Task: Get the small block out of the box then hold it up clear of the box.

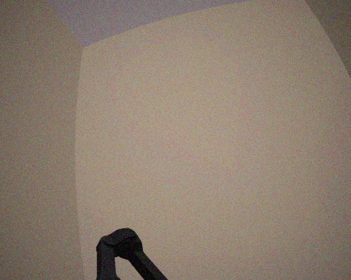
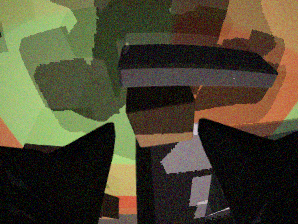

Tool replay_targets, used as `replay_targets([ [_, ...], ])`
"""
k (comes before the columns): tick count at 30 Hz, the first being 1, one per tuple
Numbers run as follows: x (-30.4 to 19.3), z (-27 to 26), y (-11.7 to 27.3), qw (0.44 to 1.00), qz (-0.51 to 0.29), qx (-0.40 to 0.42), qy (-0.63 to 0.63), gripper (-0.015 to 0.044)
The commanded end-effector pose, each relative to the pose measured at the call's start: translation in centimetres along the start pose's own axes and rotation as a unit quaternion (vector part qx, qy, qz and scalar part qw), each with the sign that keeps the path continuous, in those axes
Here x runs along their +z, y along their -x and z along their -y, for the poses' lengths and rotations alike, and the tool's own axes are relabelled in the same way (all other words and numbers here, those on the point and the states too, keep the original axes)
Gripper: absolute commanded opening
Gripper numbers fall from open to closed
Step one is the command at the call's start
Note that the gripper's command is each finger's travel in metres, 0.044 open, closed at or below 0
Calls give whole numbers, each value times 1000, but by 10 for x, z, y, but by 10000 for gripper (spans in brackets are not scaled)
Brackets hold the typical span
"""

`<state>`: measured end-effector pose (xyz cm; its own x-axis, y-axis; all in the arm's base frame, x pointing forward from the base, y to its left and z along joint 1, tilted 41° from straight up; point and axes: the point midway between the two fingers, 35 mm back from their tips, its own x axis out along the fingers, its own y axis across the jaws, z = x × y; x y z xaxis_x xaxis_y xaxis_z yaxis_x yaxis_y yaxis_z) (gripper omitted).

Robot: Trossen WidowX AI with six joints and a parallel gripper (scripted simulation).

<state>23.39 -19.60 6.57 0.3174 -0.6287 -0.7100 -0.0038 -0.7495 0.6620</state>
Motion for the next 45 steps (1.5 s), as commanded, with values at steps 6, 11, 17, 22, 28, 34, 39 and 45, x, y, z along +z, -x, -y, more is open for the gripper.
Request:
replay_targets([
  [6,5,1,-7,1000,1,-1,2,233],
  [11,5,1,-7,1000,1,-1,2,121],
  [17,1,1,-1,1000,1,-2,1,22],
  [22,-11,1,22,1000,2,-3,0,0],
  [28,-20,1,49,1000,1,-3,0,0],
  [34,-21,4,52,997,4,-3,71,0],
  [39,-22,7,55,985,9,-3,171,0],
  [45,-22,10,58,958,13,-5,287,0],
])
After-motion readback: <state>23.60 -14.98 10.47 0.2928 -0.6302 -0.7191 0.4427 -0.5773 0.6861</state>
